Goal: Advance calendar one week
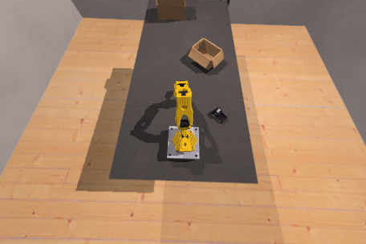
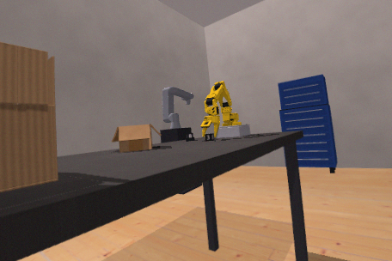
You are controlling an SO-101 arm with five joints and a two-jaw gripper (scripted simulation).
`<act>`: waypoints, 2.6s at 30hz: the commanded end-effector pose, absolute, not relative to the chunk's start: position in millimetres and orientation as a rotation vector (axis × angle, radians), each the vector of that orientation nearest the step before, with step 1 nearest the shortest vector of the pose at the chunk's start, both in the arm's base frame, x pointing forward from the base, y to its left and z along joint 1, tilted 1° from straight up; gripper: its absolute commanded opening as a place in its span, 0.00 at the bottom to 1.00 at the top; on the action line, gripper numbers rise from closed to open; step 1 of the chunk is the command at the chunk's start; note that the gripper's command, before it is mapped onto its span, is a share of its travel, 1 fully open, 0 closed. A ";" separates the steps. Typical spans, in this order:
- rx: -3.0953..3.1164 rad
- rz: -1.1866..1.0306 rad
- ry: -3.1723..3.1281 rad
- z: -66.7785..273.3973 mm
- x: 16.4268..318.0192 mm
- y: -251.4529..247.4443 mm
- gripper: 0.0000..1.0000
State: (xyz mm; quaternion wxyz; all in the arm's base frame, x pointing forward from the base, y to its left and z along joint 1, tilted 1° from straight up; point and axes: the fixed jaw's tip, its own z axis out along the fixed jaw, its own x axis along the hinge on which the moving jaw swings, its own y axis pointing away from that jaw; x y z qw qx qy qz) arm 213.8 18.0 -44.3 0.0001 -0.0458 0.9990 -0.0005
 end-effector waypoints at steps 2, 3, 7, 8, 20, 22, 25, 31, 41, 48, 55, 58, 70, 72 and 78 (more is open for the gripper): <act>-0.140 0.000 3.160 -48.5 208.6 18.7 0.34; -0.140 0.000 3.160 -48.5 208.7 18.5 0.33; -0.140 0.000 3.161 -48.5 208.8 17.6 0.32; -0.140 0.000 3.161 -48.5 208.8 17.6 0.32; -0.140 0.001 3.161 -48.6 209.2 12.9 0.26; -0.140 0.001 3.161 -48.6 209.3 12.2 0.25; -0.140 0.001 3.161 -48.6 209.3 11.9 0.24; -0.140 0.001 3.161 -48.6 209.5 10.4 0.22; -0.140 0.001 3.162 -48.6 209.5 9.8 0.21; -0.140 0.001 3.162 -48.6 209.5 9.8 0.20; -0.140 0.001 3.162 -48.6 209.5 9.8 0.13; -0.140 0.001 3.162 -48.6 209.5 9.8 0.11; -0.140 0.001 3.162 -48.6 209.5 9.8 0.00; -0.140 0.001 3.162 -48.6 209.5 9.8 0.00; -0.140 0.001 3.162 -48.5 209.5 9.8 0.00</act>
